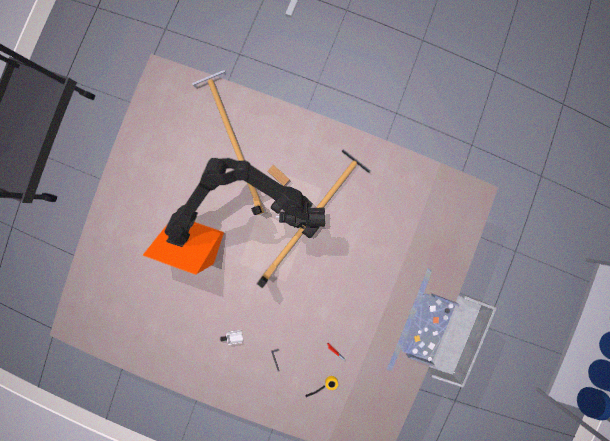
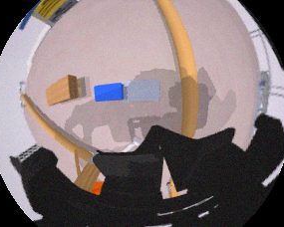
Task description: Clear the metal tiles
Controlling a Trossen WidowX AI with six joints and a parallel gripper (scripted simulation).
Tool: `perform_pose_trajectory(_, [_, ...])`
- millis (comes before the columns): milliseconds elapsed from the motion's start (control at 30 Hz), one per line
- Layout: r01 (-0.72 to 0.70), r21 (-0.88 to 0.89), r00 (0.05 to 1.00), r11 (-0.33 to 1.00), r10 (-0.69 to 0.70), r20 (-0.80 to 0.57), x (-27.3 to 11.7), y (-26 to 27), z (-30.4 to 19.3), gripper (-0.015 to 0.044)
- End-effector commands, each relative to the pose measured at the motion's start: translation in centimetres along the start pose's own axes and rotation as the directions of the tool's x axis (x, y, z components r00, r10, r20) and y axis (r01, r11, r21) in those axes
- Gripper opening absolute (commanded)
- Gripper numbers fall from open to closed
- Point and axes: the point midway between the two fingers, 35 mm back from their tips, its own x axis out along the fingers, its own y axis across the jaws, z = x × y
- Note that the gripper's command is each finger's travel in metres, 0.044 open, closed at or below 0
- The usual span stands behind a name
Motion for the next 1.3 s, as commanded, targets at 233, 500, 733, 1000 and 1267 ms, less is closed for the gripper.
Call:
perform_pose_trajectory(233, [-0.006,0.006,1.0,1.0,0.006,-0.008,0.3,-1.2,-0.1,0.0])
perform_pose_trajectory(500, [-0.005,0.006,1.0,1.0,0.005,-0.008,0.3,-1.9,0.0,0.0])
perform_pose_trajectory(733, [-0.005,0.006,1.0,1.0,0.005,-0.008,0.3,-2.6,0.1,0.0])
perform_pose_trajectory(1000, [-0.005,0.005,1.0,1.0,0.005,-0.008,0.3,-3.4,0.2,0.0])
perform_pose_trajectory(1267, [-0.004,0.005,1.0,1.0,0.005,-0.008,0.3,-4.2,0.3,0.0])
